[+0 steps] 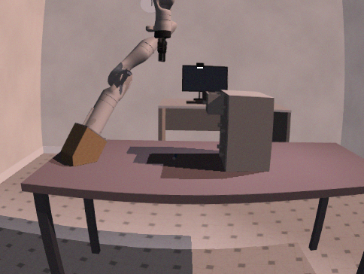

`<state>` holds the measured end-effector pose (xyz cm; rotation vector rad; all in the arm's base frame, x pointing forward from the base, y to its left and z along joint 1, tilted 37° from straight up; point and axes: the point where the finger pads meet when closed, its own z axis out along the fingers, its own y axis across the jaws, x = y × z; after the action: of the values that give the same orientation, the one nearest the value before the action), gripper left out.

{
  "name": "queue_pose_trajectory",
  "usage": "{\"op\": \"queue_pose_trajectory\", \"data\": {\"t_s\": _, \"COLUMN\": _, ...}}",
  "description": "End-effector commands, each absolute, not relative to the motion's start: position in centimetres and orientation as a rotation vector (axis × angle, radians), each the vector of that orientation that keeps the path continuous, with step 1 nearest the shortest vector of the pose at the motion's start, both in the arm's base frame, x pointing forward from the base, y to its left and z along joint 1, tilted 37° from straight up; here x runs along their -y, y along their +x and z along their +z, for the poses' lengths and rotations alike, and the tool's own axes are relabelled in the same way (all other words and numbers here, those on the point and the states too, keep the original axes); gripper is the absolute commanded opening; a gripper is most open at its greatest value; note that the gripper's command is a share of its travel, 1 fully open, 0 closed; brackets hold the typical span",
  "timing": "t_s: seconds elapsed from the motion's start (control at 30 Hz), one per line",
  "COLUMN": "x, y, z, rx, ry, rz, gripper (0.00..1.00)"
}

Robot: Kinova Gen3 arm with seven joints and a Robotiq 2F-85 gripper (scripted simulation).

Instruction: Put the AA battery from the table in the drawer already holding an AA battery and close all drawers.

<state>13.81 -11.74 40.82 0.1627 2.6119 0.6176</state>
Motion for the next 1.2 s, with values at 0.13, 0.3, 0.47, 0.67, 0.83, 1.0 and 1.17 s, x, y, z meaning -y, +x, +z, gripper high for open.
{"op": "queue_pose_trajectory", "data": {"t_s": 0.13, "x": 11.8, "y": 13.9, "z": 40.9, "rx": -2.613, "ry": 0.206, "rz": 0.628, "gripper": 1.0}}
{"op": "queue_pose_trajectory", "data": {"t_s": 0.3, "x": 11.8, "y": 14.0, "z": 40.9, "rx": -2.615, "ry": 0.267, "rz": 0.644, "gripper": 1.0}}
{"op": "queue_pose_trajectory", "data": {"t_s": 0.47, "x": 11.8, "y": 14.1, "z": 41.0, "rx": -2.616, "ry": 0.348, "rz": 0.664, "gripper": 1.0}}
{"op": "queue_pose_trajectory", "data": {"t_s": 0.67, "x": 11.7, "y": 14.3, "z": 41.1, "rx": -2.614, "ry": 0.43, "rz": 0.684, "gripper": 1.0}}
{"op": "queue_pose_trajectory", "data": {"t_s": 0.83, "x": 11.7, "y": 14.5, "z": 41.2, "rx": -2.608, "ry": 0.552, "rz": 0.714, "gripper": 1.0}}
{"op": "queue_pose_trajectory", "data": {"t_s": 1.0, "x": 11.7, "y": 14.7, "z": 41.4, "rx": -2.594, "ry": 0.697, "rz": 0.747, "gripper": 1.0}}
{"op": "queue_pose_trajectory", "data": {"t_s": 1.17, "x": 11.7, "y": 14.9, "z": 41.5, "rx": -2.581, "ry": 0.794, "rz": 0.768, "gripper": 1.0}}
